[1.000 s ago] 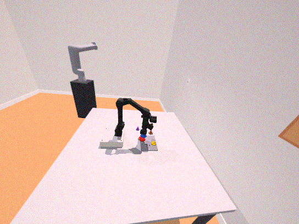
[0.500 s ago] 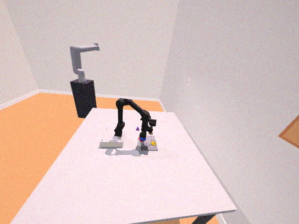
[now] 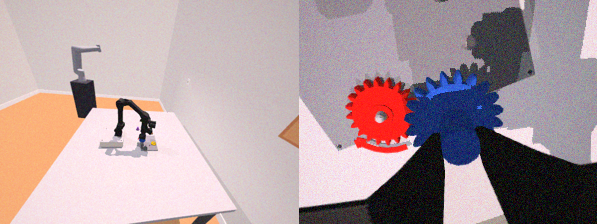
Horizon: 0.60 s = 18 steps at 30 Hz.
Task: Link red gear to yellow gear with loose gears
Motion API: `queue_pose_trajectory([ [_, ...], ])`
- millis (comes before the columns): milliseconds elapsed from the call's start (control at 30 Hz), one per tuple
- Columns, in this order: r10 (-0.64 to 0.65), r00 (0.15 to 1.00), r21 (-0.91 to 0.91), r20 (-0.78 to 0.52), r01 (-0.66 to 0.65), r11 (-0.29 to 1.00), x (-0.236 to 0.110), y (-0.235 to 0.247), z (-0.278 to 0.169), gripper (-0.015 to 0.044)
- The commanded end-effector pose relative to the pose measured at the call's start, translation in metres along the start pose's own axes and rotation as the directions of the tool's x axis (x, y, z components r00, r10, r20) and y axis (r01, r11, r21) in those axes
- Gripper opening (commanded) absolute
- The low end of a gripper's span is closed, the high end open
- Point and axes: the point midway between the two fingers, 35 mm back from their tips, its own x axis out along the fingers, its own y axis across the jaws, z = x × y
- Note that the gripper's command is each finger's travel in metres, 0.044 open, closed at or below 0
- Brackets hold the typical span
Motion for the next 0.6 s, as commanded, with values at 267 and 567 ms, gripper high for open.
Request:
queue_pose_trajectory([
  [267, 0.003, 1.000, -0.005, 0.002, -0.003, 1.000, -0.0009, 0.0003, 0.0004, 0.0000],
  [567, 0.003, 1.000, -0.034, 0.002, -0.003, 0.999, 0.0022, 0.0006, 0.0006, 0.0000],
])
